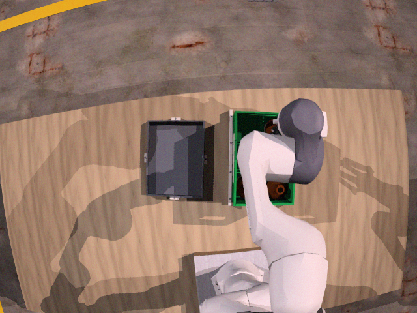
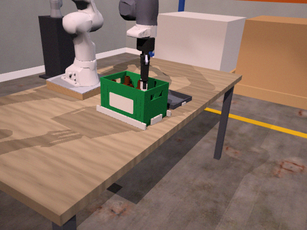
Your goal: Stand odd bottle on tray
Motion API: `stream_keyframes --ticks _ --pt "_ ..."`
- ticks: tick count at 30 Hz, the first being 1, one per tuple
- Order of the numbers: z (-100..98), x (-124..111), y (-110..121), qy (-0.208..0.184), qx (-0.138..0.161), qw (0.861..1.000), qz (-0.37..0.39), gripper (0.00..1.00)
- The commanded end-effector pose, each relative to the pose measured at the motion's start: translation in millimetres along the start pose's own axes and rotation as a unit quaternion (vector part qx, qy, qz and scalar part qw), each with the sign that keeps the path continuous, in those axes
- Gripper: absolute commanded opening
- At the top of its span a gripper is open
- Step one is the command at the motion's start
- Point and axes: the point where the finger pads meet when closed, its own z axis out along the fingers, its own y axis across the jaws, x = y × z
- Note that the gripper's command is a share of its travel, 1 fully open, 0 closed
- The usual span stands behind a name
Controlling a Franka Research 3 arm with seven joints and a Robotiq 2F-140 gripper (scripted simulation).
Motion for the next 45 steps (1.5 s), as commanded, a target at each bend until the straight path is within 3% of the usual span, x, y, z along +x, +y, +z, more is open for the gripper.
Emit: stream_keyframes --ticks 1,45 --pt "-2.9 0 0 -0.001 -0.001 1.000 -0.001 0.10" --pt "-38.3 1 1 -0.001 -0.001 1.000 -0.001 0.10"
